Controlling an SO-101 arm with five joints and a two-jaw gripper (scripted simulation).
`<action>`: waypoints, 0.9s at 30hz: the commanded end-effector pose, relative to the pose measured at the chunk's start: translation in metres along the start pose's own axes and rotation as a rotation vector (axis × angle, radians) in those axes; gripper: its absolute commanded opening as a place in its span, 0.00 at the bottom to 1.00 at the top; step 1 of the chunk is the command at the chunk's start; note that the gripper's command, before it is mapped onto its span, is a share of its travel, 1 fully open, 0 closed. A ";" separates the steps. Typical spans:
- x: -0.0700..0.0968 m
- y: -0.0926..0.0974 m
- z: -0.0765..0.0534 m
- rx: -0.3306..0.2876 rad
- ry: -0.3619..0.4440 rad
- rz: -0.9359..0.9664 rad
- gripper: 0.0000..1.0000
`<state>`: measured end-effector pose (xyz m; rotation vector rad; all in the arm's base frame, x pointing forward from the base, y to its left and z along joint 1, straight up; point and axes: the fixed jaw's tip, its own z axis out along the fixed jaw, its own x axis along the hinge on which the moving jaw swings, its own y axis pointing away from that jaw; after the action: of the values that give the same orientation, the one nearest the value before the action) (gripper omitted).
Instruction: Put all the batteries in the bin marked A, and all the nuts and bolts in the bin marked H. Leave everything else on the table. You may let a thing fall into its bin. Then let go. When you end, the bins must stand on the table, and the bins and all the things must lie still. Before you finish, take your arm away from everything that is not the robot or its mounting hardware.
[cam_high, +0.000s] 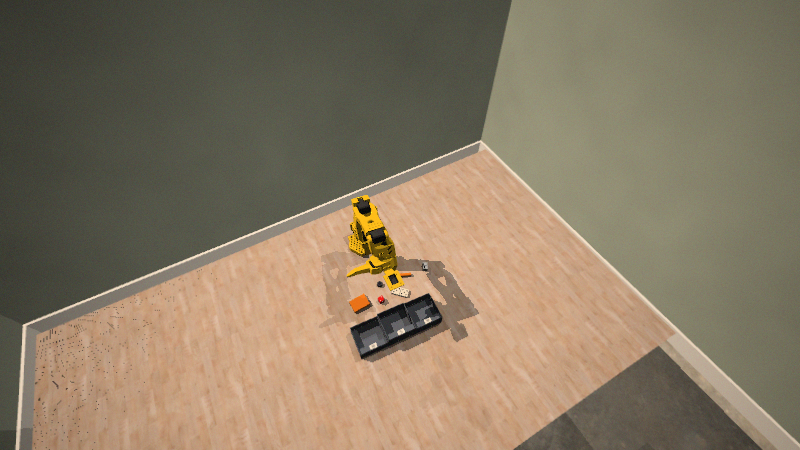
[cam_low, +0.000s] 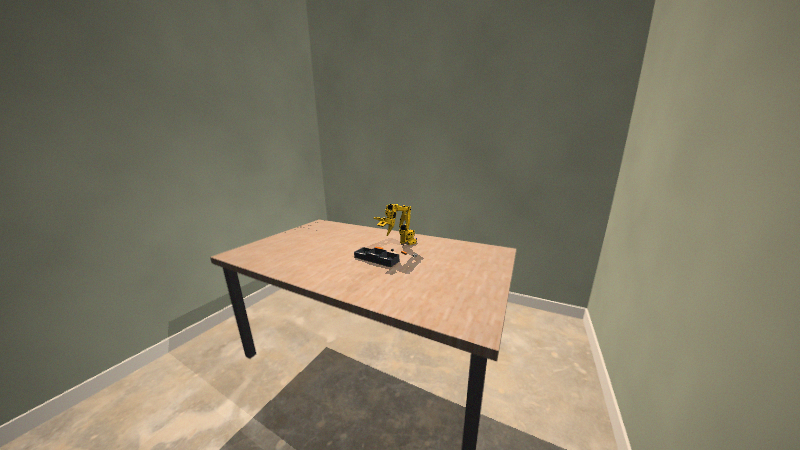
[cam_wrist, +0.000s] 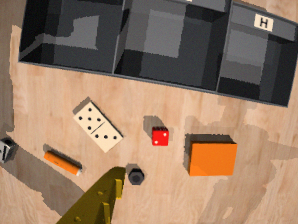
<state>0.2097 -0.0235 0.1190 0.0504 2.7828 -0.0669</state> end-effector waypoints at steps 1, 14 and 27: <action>-0.025 -0.013 0.000 0.028 -0.098 0.013 1.00; -0.036 -0.022 0.004 0.047 -0.138 0.025 1.00; -0.036 -0.022 0.004 0.047 -0.138 0.025 1.00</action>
<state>0.2387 -0.0428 0.1188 0.0910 2.6960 -0.1085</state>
